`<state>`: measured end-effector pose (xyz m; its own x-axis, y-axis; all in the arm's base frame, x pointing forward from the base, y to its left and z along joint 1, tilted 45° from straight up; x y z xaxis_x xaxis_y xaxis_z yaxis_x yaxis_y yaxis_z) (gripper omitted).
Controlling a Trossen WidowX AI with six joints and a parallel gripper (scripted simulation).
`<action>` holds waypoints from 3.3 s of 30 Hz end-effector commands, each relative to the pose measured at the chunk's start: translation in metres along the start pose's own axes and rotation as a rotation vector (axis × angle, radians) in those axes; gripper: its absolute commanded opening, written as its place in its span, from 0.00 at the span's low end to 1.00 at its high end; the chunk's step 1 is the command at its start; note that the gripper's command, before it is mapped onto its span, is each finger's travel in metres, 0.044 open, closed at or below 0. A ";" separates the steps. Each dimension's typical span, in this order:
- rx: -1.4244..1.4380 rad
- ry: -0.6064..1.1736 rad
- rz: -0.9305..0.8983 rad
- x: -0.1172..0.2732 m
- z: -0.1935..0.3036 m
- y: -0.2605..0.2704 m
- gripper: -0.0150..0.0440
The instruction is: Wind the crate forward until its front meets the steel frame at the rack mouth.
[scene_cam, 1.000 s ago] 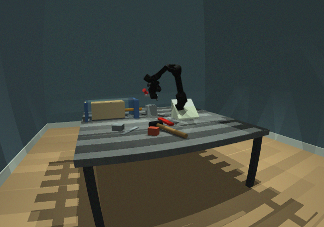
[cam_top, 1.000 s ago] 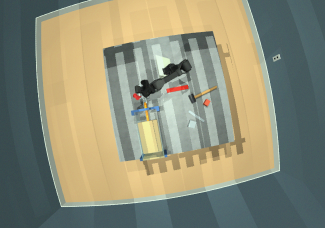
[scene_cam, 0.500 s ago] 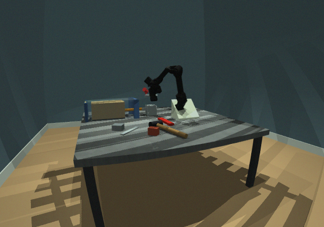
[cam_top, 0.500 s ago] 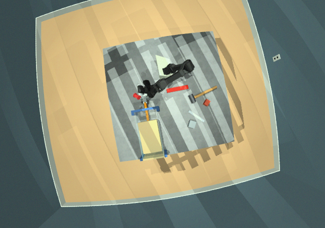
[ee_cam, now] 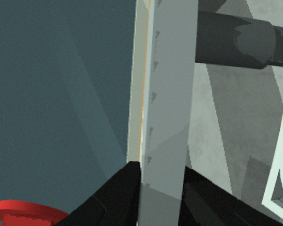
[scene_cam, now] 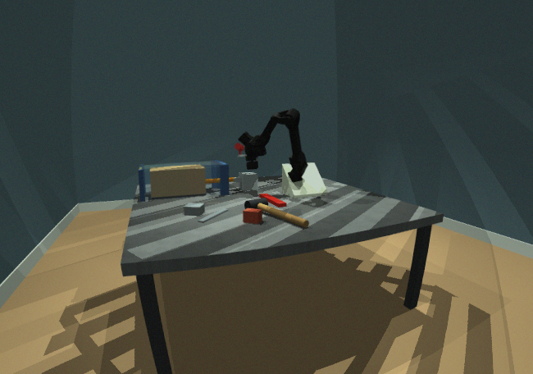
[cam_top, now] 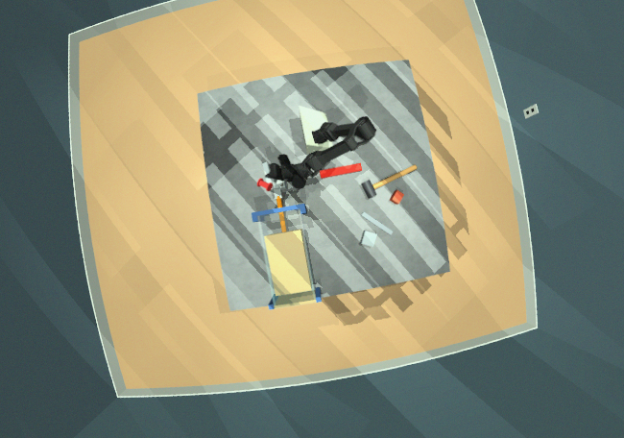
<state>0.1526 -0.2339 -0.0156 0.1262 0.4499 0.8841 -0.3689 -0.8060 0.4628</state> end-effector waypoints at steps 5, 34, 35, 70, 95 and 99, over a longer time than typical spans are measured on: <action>-0.006 0.027 -0.138 0.000 -0.003 -0.011 0.25; -0.002 0.066 -0.273 0.004 0.019 -0.043 0.25; -0.002 0.066 -0.273 0.005 0.023 -0.046 0.25; -0.024 0.061 -0.306 -0.001 0.035 -0.091 0.25; -0.023 0.068 -0.306 0.003 0.035 -0.101 0.25; -0.023 0.070 -0.305 0.002 0.034 -0.103 0.25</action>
<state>0.2221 -0.1633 -0.0584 0.1657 0.6869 0.7077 -0.3405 -0.6336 0.6947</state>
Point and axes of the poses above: the point midway between the two fingers, 35 mm back from their tips, its own x axis back along the fingers, its own y axis across the jaws, z = x × y, the point moved 9 cm from there along x, back along the fingers, and after that the axes turned 14 degrees about -x, right-handed, at the moved point
